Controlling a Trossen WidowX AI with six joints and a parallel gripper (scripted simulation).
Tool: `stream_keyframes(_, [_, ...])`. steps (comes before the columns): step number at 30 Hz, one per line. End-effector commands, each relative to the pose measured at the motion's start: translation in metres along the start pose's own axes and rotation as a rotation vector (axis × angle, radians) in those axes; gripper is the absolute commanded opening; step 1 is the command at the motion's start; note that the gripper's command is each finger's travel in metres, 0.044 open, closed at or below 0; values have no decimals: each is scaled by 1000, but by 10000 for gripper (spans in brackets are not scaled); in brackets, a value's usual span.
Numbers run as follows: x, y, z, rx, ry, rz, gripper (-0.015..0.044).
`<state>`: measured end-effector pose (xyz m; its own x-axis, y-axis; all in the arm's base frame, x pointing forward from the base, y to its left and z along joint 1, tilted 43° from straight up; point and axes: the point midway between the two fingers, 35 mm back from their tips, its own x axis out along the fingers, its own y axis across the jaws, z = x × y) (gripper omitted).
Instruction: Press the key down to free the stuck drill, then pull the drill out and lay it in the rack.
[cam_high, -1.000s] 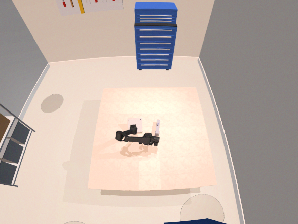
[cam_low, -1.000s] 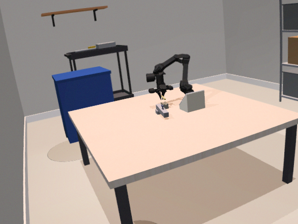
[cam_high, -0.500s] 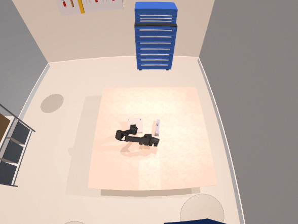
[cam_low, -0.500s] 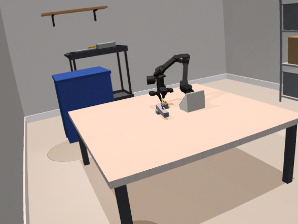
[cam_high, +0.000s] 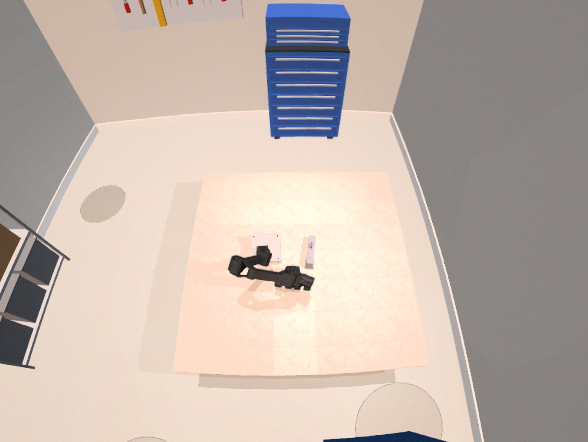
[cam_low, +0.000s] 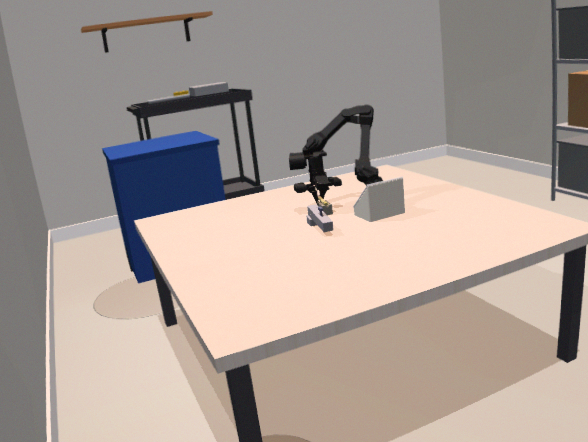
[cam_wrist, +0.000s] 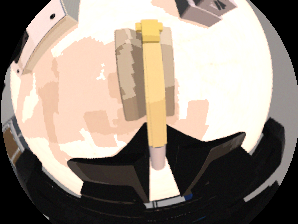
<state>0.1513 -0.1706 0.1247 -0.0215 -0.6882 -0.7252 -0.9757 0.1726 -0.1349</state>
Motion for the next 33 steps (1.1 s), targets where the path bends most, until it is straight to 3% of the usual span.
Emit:
stream_keyframes(1, [6, 1, 2, -5, -4, 3, 0])
stream_keyframes(33, [15, 4, 8, -5, -4, 3, 0])
